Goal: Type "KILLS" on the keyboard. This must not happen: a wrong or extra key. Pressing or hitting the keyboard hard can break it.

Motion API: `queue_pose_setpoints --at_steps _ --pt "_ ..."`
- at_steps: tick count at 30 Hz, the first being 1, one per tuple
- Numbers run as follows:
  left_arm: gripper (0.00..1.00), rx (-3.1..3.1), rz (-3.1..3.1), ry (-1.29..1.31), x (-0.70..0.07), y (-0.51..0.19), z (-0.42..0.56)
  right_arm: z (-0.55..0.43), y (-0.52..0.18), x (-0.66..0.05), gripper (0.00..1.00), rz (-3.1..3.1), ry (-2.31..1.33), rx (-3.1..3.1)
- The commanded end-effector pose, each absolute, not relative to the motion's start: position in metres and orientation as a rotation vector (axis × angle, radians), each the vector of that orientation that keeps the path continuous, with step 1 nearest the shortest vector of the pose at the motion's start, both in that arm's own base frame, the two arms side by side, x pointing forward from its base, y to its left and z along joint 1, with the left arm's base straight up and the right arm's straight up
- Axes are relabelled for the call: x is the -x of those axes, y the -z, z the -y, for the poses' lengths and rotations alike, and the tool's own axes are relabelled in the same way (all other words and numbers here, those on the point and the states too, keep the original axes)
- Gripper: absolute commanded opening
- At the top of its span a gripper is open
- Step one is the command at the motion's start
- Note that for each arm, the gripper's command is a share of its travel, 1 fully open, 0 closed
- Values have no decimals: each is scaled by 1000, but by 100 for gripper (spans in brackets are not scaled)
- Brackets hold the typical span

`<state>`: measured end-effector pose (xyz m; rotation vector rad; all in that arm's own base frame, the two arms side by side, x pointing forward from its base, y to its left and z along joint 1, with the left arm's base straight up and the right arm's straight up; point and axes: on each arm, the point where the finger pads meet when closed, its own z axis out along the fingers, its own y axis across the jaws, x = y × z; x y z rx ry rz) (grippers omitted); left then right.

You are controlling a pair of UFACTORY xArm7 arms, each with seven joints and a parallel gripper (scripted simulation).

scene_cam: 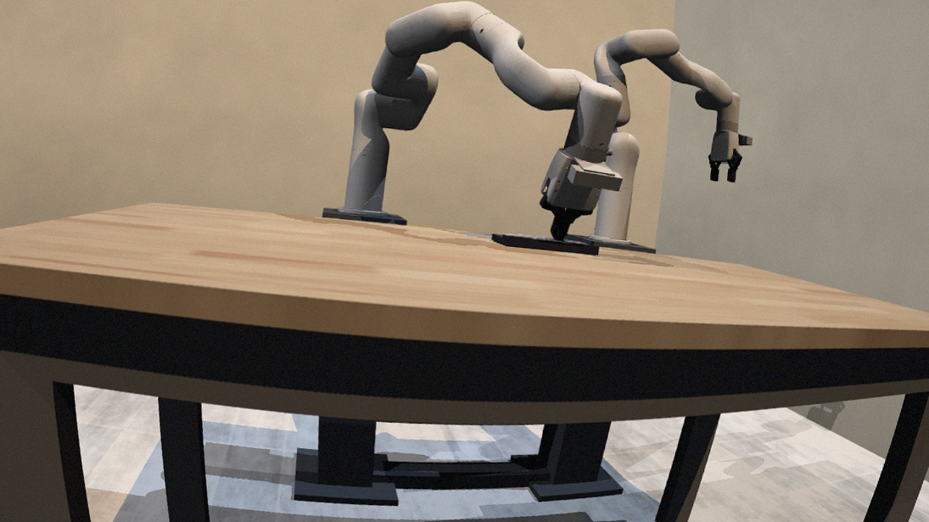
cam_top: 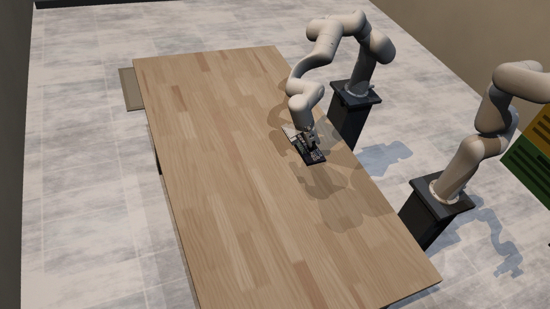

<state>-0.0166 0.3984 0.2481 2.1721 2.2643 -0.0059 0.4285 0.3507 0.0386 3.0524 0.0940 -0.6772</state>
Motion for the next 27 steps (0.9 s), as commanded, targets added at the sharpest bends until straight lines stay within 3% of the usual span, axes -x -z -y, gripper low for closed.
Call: queue_pose_setpoints --at_steps 1,27 --pt "100 -2175 -2267 0 17 -250 -400 -352 -46 -430 0 -95 671 -3057" --pt "100 -2175 -2267 0 17 -250 -400 -321 -51 -418 0 -95 670 -3057"
